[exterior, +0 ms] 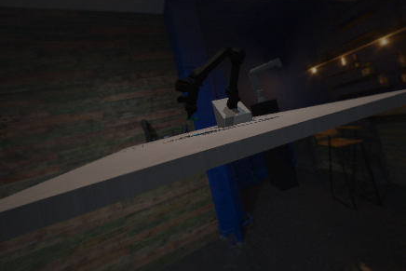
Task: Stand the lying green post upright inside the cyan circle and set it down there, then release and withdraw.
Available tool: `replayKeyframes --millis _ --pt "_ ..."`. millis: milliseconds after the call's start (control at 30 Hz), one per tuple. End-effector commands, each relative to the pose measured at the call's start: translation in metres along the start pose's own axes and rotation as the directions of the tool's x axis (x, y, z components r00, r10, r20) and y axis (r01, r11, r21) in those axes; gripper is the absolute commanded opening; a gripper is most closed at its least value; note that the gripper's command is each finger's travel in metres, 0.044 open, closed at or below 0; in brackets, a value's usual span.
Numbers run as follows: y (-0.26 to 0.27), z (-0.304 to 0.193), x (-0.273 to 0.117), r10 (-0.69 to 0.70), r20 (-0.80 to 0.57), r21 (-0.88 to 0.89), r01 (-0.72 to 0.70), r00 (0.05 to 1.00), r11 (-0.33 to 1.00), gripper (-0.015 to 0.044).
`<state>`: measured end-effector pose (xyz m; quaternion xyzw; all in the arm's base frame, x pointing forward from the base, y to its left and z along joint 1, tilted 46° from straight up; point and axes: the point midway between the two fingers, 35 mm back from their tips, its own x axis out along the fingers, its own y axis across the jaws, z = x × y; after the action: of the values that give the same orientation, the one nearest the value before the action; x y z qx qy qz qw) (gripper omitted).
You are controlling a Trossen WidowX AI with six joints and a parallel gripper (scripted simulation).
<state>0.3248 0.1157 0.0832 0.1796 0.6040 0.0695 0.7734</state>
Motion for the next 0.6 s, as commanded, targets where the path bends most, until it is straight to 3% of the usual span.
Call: replayKeyframes --millis 0,567 --pt "-0.0005 -0.0002 0.0007 -0.012 0.022 0.007 0.012 1.0 1.0 0.0023" --pt "0.0013 0.0002 0.0029 -0.048 0.117 0.017 0.046 0.992 0.999 0.0023"
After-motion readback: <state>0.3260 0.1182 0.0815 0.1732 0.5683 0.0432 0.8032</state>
